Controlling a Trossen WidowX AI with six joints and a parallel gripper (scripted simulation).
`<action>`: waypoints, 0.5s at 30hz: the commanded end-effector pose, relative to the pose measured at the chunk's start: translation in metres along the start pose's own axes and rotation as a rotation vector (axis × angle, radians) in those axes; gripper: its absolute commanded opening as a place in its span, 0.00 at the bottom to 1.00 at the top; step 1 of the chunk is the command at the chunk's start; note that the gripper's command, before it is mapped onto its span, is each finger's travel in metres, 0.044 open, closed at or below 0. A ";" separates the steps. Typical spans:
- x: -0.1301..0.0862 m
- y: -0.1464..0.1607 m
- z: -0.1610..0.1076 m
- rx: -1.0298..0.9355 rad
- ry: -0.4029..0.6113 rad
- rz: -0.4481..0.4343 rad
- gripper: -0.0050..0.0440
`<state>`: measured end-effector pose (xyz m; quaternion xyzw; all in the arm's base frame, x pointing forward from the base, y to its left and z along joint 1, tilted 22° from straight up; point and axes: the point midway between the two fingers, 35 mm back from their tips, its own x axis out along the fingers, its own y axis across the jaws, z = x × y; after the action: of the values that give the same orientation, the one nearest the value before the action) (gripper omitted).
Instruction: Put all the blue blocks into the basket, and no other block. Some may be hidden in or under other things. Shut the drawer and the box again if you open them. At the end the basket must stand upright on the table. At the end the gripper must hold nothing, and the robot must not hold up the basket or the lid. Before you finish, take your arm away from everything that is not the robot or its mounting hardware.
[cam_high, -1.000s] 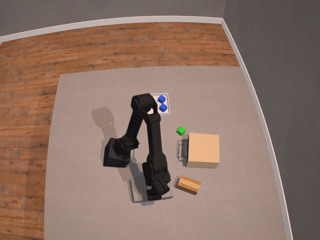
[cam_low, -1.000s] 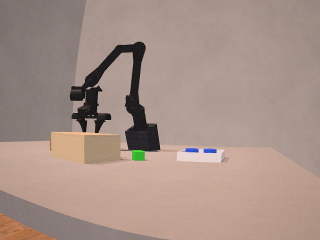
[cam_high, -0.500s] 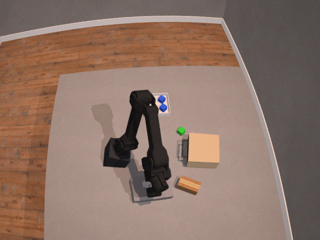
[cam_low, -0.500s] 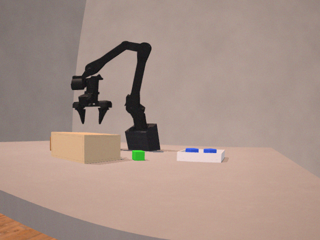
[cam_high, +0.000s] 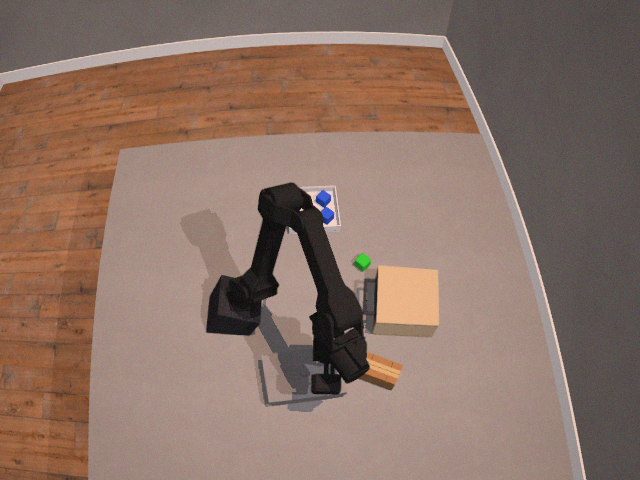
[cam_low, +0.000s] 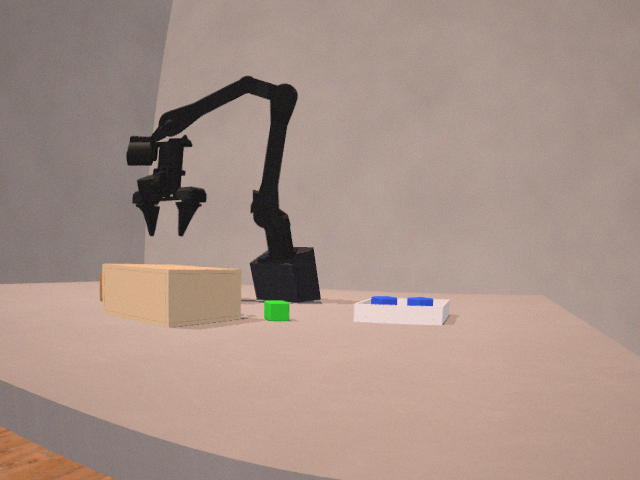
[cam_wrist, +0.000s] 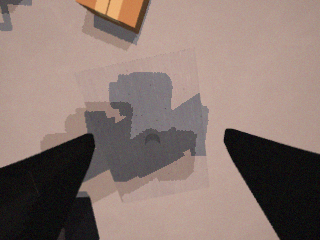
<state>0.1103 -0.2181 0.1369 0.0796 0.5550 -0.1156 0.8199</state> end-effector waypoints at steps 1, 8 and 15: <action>0.000 -0.001 0.031 0.135 0.002 -0.003 1.00; 0.000 0.009 0.092 0.301 0.002 -0.003 1.00; 0.000 0.025 0.138 0.399 0.002 -0.003 1.00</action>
<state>0.2284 -0.2303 0.1840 0.2248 0.5229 -0.2103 0.7949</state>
